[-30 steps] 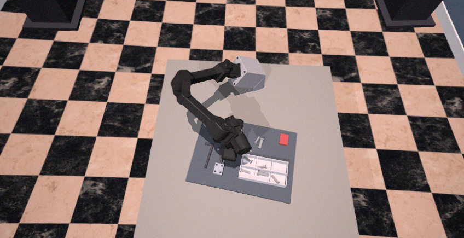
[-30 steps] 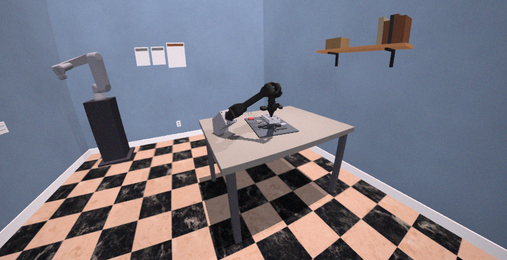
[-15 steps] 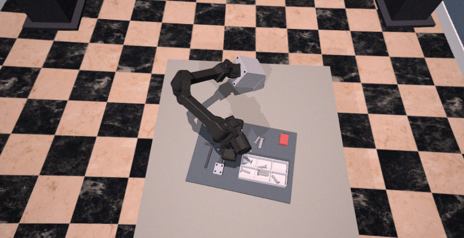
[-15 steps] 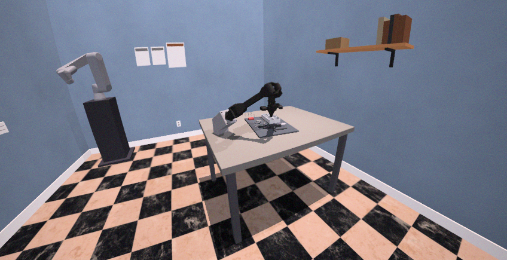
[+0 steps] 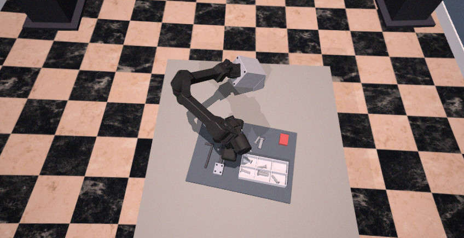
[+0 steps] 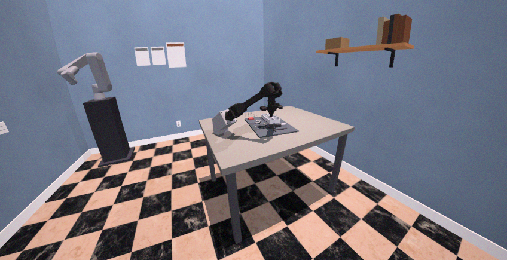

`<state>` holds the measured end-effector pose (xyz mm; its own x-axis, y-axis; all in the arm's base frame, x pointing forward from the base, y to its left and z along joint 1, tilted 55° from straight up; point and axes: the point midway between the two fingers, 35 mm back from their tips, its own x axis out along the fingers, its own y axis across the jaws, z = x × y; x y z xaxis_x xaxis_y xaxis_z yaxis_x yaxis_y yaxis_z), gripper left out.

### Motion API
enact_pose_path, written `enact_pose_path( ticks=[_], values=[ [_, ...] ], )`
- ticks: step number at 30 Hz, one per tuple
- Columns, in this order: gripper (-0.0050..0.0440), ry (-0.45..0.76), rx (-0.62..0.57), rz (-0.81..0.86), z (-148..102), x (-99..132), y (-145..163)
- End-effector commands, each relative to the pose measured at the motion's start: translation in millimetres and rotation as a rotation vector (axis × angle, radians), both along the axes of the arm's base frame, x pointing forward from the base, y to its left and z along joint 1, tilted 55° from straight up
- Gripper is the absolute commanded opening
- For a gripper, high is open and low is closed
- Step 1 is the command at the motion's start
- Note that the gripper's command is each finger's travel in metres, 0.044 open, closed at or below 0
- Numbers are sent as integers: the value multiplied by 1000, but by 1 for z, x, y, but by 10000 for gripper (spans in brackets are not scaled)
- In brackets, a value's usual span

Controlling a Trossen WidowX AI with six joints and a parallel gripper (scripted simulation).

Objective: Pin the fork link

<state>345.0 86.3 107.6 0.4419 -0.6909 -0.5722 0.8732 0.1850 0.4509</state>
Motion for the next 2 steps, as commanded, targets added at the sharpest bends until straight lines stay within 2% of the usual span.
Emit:
enact_pose_path(
  ticks=[1,2],
  values=[
    [-50,-22,14,2,7,2,4],
    [-50,-22,14,2,7,2,4]
  ],
)
